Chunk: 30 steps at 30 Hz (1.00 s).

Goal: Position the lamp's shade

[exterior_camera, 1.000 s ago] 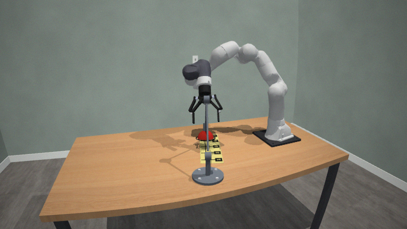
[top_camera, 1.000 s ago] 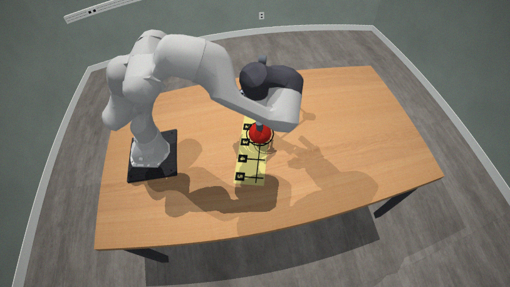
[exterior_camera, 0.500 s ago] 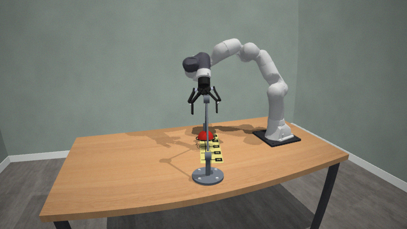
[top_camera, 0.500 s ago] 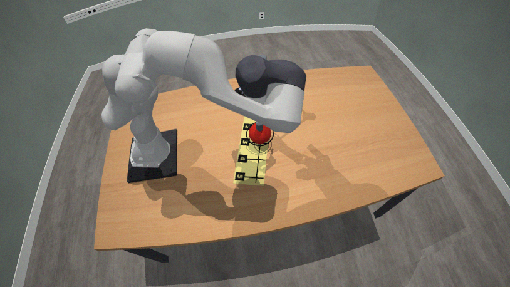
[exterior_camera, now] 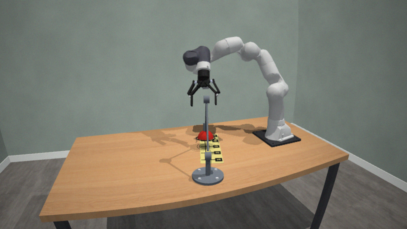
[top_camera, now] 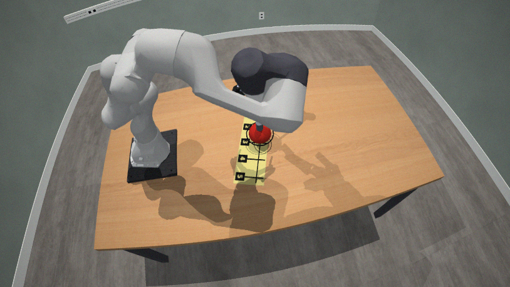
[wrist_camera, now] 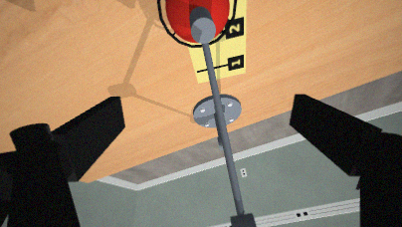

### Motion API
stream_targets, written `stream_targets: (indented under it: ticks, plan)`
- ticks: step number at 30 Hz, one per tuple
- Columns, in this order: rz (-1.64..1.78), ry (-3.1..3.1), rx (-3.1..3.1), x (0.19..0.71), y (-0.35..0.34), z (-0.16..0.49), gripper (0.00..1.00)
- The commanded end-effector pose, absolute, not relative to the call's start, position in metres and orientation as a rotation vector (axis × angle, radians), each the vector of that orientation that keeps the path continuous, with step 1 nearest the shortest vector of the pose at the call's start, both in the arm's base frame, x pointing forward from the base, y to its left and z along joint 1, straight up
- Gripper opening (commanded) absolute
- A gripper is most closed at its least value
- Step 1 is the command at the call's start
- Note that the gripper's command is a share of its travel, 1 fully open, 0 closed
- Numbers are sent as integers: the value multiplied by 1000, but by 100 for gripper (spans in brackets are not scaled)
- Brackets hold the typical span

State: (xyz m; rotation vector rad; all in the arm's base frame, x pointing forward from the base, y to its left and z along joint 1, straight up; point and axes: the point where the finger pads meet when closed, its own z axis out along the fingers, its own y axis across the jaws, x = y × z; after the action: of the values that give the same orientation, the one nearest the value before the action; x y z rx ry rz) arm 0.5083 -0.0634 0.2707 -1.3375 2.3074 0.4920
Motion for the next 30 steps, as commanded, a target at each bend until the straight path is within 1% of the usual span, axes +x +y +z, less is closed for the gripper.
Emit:
stream_targets:
  ticks: [1,30]
  plan:
    - [508,2305,-1351,501,-69,281,100]
    - [492,2309,-1337,506,-68,277,100]
